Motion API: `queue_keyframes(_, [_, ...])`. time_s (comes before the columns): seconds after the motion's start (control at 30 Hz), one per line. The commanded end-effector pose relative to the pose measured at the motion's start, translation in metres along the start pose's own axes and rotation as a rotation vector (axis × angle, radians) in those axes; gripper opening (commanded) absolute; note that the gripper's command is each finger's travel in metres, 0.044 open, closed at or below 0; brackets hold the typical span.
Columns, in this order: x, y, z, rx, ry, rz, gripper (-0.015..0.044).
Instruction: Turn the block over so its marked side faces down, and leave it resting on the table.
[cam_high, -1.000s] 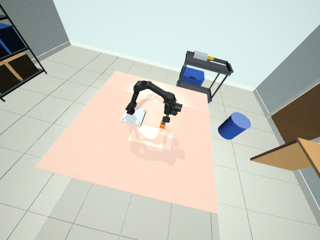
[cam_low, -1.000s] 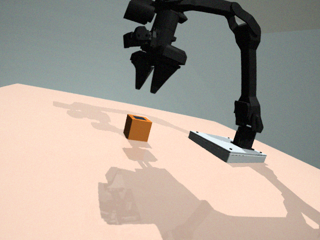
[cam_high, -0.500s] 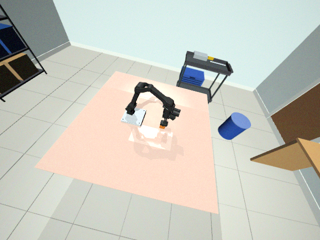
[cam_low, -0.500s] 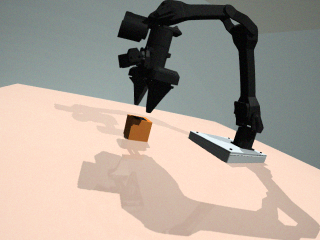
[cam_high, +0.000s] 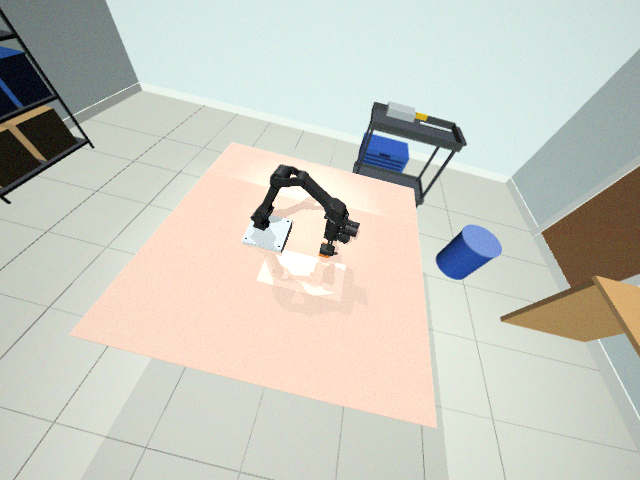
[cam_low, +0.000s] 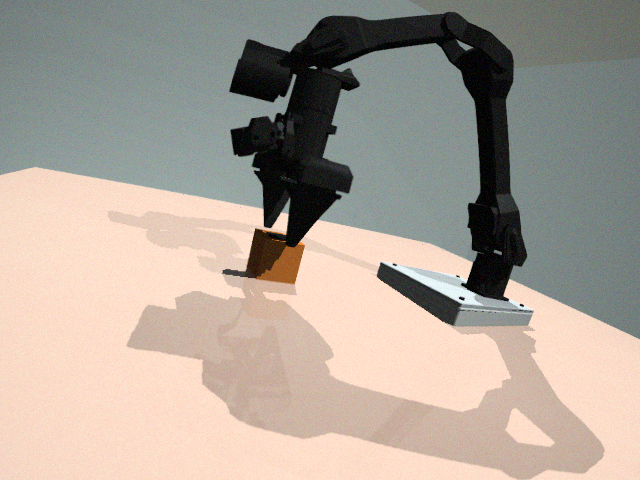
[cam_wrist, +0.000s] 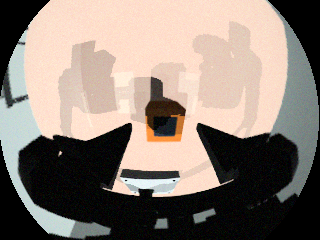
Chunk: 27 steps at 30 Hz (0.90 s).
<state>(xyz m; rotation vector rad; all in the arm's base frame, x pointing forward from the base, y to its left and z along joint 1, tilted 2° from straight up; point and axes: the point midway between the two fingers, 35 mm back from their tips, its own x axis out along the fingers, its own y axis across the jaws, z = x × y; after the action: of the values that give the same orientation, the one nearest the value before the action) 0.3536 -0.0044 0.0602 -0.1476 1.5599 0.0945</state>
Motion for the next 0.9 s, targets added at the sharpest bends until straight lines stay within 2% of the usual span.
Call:
queue_keyframes(0.0, [0.006,-0.001,-0.001,0.005,0.002,-0.004,0.0440])
queue_keyframes(0.37, [0.022,-0.001,-0.002,0.005,0.002,-0.004,0.0440])
queue_keyframes(0.63, [0.022,-0.001,-0.002,0.005,0.002,-0.004,0.0230])
queue_keyframes(0.87, [0.022,-0.001,-0.002,0.005,0.002,-0.004,0.0183])
